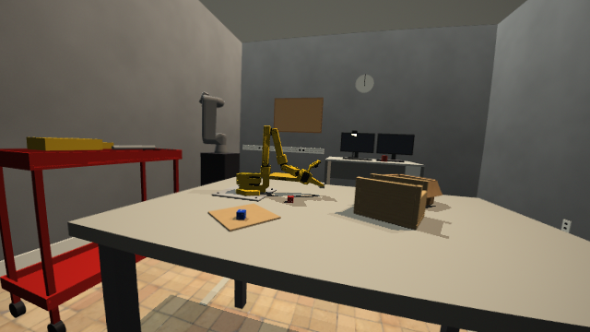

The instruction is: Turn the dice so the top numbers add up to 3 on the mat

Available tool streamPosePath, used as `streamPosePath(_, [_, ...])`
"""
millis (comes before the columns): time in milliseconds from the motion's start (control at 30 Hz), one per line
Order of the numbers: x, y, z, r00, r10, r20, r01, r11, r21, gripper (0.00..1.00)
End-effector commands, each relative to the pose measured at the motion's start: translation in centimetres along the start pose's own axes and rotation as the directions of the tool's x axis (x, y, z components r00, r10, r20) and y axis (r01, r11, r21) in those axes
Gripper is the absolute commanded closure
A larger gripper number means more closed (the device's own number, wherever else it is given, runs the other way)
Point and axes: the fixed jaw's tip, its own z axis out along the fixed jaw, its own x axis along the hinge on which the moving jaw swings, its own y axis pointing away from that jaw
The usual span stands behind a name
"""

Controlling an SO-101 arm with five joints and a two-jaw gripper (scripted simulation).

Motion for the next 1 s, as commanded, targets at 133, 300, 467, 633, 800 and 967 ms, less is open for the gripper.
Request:
streamPosePath(133, [0.1, -0.1, 0.0, 1.0, -0.006, 0.005, 0.006, 1.0, 0.003, 1.0])
streamPosePath(300, [0.4, -0.1, 0.2, 1.0, -0.006, 0.005, 0.006, 1.0, 0.003, 1.0])
streamPosePath(467, [0.6, -0.1, 0.2, 1.0, -0.006, 0.005, 0.006, 1.0, 0.003, 1.0])
streamPosePath(633, [0.6, -0.1, 0.2, 1.0, -0.006, 0.005, 0.006, 1.0, 0.003, 1.0])
streamPosePath(800, [0.8, -0.1, 0.3, 1.0, -0.006, 0.005, 0.006, 1.0, 0.003, 1.0])
streamPosePath(967, [1.1, -0.1, 0.4, 1.0, -0.006, 0.005, 0.006, 1.0, 0.003, 1.0])
